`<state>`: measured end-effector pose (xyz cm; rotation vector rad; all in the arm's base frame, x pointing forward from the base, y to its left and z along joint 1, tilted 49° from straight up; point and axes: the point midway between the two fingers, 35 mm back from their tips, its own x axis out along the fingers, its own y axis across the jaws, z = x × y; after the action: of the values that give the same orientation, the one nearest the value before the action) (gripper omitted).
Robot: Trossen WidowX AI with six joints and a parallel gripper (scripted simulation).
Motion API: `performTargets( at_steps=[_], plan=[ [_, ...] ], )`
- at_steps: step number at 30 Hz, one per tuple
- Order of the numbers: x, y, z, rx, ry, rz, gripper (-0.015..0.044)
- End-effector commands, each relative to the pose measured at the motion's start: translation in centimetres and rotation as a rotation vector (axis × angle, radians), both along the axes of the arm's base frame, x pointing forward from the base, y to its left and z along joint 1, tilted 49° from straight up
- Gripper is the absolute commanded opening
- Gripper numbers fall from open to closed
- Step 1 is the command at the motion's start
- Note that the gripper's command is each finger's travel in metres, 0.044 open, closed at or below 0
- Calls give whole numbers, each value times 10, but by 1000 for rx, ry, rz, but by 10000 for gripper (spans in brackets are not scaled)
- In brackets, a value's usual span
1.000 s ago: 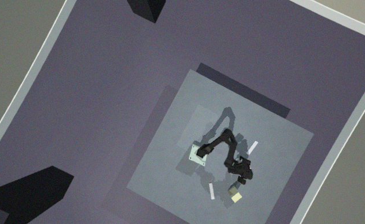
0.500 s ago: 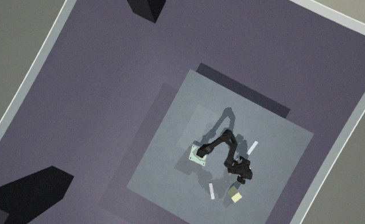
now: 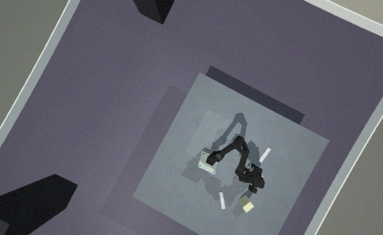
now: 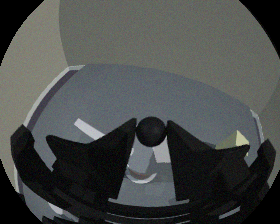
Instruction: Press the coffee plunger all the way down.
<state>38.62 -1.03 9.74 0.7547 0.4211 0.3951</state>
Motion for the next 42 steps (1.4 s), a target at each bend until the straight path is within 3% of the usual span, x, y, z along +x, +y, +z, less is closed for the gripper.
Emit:
performTargets(
  at_steps=[1, 27, 39, 42],
  plan=[
    [-1, 6, -6, 14, 22, 20, 122],
    [0, 1, -2, 4, 6, 5, 122],
    [0, 1, -2, 4, 6, 5, 437],
    [0, 1, -2, 4, 6, 5, 440]
  ],
)
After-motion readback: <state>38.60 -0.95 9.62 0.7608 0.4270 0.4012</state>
